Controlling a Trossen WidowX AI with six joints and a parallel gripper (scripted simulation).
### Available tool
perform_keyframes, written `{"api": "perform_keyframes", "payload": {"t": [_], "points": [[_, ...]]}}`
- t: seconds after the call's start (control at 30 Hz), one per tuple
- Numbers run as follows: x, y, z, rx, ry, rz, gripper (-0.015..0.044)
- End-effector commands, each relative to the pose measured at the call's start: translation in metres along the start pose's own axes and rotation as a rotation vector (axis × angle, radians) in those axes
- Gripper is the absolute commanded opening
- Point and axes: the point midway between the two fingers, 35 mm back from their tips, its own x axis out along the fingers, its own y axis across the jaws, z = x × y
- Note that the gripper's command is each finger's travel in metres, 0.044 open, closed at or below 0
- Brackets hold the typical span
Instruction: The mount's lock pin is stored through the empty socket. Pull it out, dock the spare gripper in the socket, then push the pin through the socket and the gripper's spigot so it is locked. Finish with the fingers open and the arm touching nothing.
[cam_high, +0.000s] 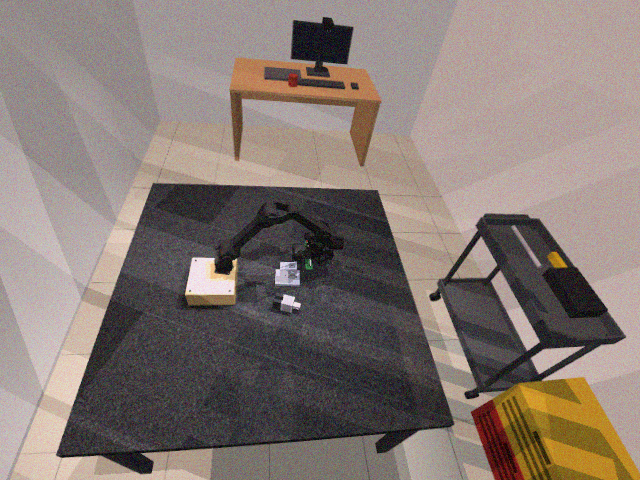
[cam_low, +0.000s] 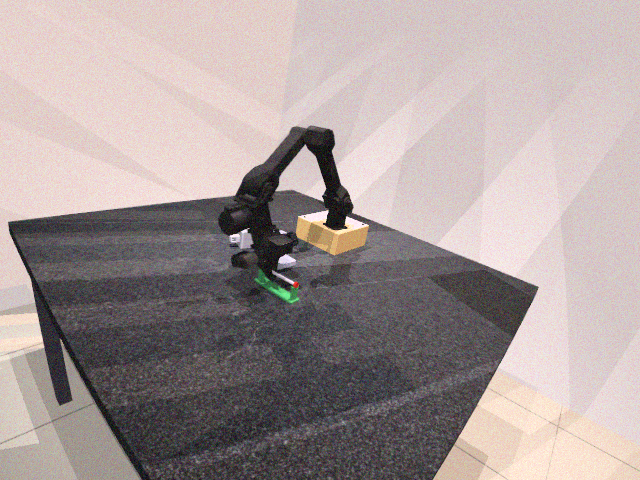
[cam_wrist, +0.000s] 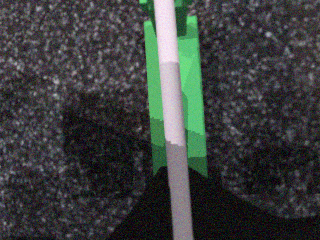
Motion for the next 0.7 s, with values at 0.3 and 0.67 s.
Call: {"api": "perform_keyframes", "payload": {"t": [0.3, 0.67], "points": [[0.0032, 0.0003, -0.0025, 0.001, 0.005, 0.003, 0.0000], [0.0006, 0.0000, -0.0002, 0.000, 0.000, 0.001, 0.0079]]}}
